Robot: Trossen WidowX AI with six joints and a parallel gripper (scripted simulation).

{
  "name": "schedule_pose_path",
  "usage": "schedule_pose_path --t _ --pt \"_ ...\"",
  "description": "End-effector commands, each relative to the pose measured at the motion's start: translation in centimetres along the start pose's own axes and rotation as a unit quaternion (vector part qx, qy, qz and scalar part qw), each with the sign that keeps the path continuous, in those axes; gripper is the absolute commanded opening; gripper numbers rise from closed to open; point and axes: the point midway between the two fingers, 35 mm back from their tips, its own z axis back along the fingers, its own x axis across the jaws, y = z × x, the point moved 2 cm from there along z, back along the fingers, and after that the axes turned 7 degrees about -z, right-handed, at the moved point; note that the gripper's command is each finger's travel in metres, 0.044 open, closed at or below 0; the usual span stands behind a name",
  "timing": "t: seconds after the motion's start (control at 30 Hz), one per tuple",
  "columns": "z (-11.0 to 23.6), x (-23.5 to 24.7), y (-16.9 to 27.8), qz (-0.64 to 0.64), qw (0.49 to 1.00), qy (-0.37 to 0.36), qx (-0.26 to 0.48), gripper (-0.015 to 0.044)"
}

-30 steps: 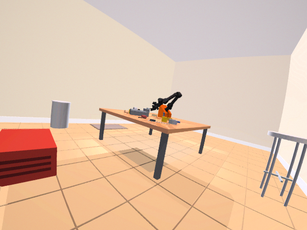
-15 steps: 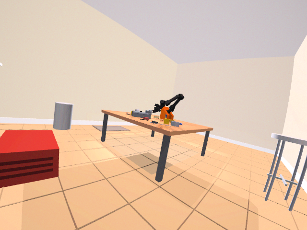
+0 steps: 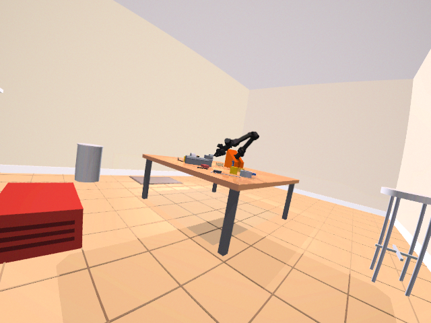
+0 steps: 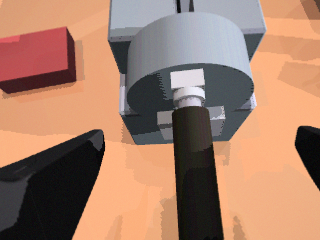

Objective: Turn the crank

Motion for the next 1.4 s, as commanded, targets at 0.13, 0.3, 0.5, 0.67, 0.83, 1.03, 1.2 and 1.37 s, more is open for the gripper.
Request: schedule_pose_path --t 0.13,0.3,0.5,0.67,0.83,1.03,1.2,1.37 --pt "2.3 0.5 -2.4 0.002 1.0 -0.006 -0.004 0.044" --pt "5.1 0.7 -5.3 0.001 1.0 -0.003 -0.005 0.044" --pt "5.6 0.9 -6.8 0.009 1.0 -0.007 -0.003 0.044" --pt "4.0 1.1 -8.8 0.037 0.999 -0.026 0.006 0.044" --pt "2.2 0.9 -11.0 0.061 0.997 -0.044 0.009 0.044" --pt "0.1 0.3 -13.5 0.087 0.994 -0.065 0.01 0.044" --pt "-1.8 -0.4 -15.2 0.122 0.989 -0.088 0.014 0.044" --pt "-3.6 -1.3 -16.8 0.157 0.981 -0.111 0.017 0.044"
